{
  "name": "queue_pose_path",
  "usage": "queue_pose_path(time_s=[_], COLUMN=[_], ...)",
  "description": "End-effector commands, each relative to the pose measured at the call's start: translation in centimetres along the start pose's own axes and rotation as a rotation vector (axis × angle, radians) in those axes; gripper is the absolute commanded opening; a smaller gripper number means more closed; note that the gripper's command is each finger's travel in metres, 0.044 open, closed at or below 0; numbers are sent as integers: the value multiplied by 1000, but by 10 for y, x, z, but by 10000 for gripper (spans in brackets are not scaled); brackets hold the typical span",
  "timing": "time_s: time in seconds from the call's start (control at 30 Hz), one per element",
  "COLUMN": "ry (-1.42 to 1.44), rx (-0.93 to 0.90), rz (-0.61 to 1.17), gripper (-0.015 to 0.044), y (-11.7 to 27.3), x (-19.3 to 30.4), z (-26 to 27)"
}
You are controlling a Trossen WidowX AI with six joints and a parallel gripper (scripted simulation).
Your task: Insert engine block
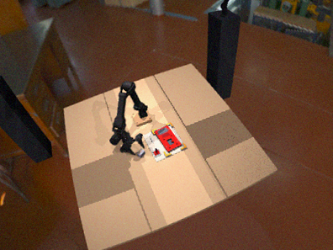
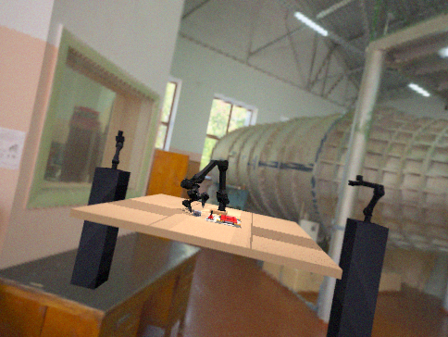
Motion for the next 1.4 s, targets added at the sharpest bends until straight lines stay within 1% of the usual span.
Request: queue_pose_path(time_s=[0.0,0.33,0.73,1.07,1.37], ry=[-117,-445,-836,-1153,-1427], rx=[33,128,268,394,507], rz=[24,66,62,19,-60], gripper=[440,440,440,440,440], y=[-1,-4,-4,-3,-1], x=[-1,-4,-8,-10,-12], z=[1,6,11,16,22])
Point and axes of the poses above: the point midway between the two fingers, 35 mm back from their tips, its own y axis back along the fingers, its own z axis across the jaws, x = y × z, the point moved 1 cm from there along y, back along the fingers, and after that the axes turned 9 degrees about -y, right-handed, at the moved point
